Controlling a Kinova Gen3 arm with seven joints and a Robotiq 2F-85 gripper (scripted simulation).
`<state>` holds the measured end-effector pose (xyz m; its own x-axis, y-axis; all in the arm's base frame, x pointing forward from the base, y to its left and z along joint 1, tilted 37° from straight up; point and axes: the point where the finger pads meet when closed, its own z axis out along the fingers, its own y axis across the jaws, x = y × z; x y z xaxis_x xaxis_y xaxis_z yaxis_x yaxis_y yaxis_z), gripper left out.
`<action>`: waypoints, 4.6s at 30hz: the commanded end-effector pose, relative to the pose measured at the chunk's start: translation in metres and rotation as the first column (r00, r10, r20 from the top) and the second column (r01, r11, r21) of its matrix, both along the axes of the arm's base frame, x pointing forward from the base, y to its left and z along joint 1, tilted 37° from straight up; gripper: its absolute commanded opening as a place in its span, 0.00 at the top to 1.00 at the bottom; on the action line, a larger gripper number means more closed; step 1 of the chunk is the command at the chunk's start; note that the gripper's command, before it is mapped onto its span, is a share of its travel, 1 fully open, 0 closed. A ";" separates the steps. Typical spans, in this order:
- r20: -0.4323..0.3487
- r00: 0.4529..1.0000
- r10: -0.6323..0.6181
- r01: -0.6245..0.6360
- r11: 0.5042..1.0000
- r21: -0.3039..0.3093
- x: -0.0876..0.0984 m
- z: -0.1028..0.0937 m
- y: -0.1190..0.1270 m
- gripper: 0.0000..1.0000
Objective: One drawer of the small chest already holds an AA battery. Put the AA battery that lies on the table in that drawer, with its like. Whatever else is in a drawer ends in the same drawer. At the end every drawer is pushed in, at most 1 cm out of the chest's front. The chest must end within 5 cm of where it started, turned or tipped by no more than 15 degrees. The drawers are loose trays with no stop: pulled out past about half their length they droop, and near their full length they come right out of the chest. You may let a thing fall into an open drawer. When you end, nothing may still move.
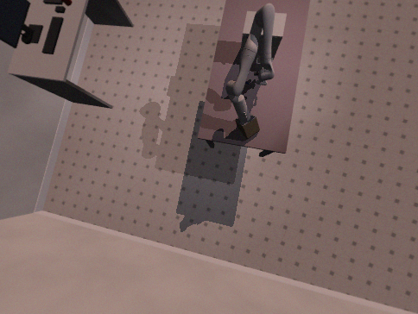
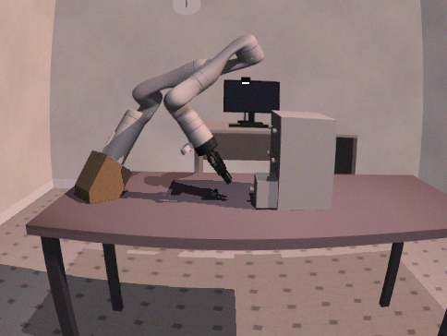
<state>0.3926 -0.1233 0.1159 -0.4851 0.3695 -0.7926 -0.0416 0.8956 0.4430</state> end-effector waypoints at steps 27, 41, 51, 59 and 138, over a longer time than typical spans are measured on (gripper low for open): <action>0.007 1.000 -0.002 0.002 1.000 0.000 -0.048 0.027 -0.022 0.67; -0.031 0.999 0.016 -0.016 1.000 -0.001 -0.056 0.030 -0.023 0.67; -0.155 0.986 0.069 -0.070 0.998 -0.001 -0.083 0.041 -0.029 0.67; -0.253 0.961 0.111 -0.114 0.993 0.004 -0.104 0.049 -0.033 0.67; -0.516 0.828 0.219 -0.232 0.972 0.041 -0.156 0.079 -0.046 0.00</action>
